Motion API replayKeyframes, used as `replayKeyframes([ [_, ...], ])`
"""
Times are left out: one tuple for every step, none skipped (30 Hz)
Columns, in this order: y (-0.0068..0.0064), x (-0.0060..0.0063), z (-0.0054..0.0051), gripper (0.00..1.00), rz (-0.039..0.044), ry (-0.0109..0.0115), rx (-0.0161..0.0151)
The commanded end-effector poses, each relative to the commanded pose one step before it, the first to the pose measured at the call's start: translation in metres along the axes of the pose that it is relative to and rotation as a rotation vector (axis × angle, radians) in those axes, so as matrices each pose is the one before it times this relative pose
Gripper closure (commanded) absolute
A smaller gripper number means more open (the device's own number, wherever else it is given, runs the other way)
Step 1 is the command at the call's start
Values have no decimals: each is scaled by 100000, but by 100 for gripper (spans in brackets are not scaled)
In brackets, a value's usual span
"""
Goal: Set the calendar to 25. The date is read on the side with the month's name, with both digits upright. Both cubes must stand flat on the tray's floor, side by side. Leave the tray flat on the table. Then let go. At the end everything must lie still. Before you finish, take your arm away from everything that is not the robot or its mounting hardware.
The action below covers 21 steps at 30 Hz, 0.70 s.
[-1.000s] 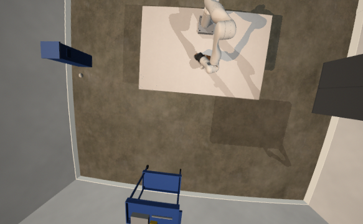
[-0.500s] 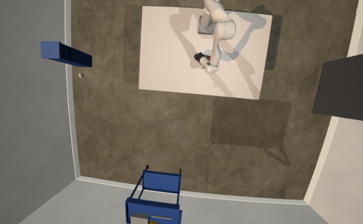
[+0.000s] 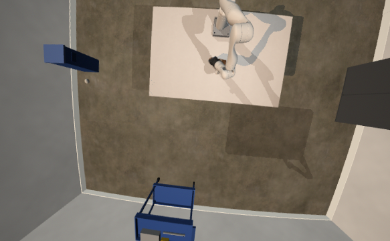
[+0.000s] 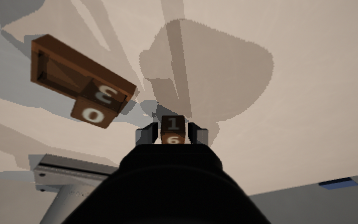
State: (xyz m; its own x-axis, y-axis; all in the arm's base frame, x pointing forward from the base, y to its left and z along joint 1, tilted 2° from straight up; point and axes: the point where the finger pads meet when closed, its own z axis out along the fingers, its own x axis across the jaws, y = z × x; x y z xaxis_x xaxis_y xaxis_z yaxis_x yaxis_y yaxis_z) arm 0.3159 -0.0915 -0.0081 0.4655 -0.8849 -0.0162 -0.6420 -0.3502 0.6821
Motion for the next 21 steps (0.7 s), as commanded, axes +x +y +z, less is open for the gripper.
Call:
replayKeyframes([
  [15,28,-68,10,63,57,116],
  [0,0,0,10,0,0,0],
  [0,0,0,10,0,0,0],
  [0,0,0,10,0,0,0],
  [0,0,0,10,0,0,0],
  [0,0,0,10,0,0,0],
  [0,0,0,10,0,0,0],
  [0,0,0,10,0,0,0],
  [0,0,0,10,0,0,0],
  [0,0,0,10,0,0,0],
  [0,0,0,10,0,0,0],
  [0,0,0,10,0,0,0],
  [0,0,0,10,0,0,0],
  [0,0,0,10,0,0,0],
  [0,0,0,40,0,0,0],
  [0,0,0,40,0,0,0],
  [0,0,0,40,0,0,0],
  [0,0,0,40,0,0,0],
  [0,0,0,40,0,0,0],
  [0,0,0,40,0,0,0],
  [0,0,0,40,0,0,0],
])
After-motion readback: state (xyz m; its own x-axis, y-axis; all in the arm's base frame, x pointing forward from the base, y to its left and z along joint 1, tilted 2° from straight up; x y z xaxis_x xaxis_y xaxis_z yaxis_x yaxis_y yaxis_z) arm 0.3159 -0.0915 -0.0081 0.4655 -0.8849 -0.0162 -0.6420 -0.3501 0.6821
